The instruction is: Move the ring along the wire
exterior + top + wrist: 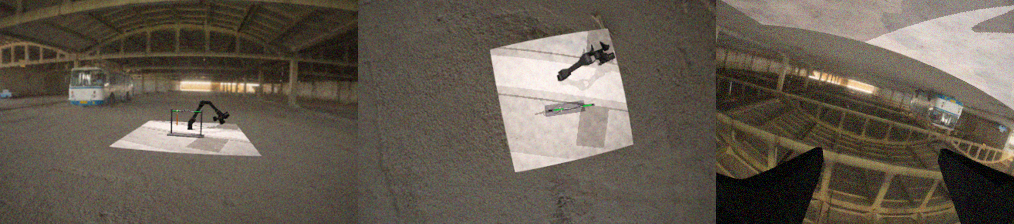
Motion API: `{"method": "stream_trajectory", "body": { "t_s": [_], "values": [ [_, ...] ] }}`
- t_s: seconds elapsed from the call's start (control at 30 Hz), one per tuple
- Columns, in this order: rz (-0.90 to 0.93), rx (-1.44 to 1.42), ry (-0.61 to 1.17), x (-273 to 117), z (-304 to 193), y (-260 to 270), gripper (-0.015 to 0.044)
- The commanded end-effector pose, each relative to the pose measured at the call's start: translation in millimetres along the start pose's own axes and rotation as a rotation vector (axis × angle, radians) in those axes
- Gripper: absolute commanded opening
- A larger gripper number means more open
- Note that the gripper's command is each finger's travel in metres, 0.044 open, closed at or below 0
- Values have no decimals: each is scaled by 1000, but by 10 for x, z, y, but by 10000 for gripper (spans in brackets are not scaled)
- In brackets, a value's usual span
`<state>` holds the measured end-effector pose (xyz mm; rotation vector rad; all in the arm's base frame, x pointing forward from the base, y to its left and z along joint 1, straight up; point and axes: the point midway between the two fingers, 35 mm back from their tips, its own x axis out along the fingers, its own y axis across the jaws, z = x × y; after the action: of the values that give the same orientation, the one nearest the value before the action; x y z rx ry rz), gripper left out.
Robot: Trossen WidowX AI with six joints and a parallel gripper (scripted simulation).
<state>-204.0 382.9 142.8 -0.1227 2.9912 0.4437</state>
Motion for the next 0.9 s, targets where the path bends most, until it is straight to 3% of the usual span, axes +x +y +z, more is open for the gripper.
{"method": "stream_trajectory", "body": {
  "t_s": [0.0, 0.27, 0.87],
  "values": [
    [2, -2, -1, -6, 2, 2, 374],
    [125, -119, -68, -500, 96, 120, 164],
    [466, -414, -386, -2030, 116, 37, 160]
  ]
}}
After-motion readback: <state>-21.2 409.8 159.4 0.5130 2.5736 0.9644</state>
